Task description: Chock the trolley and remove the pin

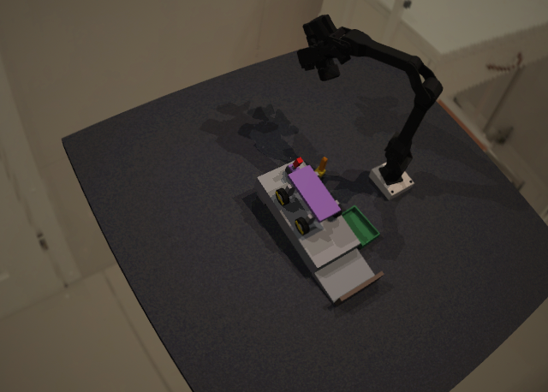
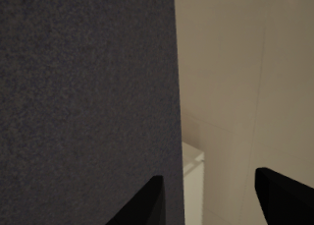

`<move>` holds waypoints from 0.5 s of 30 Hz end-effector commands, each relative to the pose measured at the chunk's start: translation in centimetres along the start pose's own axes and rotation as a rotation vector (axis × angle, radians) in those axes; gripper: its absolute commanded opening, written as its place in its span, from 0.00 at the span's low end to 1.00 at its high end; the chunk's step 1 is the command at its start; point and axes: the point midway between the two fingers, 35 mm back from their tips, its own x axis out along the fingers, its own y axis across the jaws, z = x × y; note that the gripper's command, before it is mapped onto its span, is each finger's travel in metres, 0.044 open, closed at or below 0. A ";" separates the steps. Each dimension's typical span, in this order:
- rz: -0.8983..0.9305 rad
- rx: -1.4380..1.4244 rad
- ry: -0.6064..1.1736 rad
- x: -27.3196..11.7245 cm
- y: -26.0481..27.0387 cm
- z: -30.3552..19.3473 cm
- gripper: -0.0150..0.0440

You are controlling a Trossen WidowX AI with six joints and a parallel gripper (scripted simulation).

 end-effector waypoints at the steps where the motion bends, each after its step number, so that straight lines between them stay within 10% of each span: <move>1: 0.059 -0.192 -0.074 -1.1 2.4 2.2 0.58; 15: 0.281 -1.251 -0.556 -8.2 16.6 9.3 0.58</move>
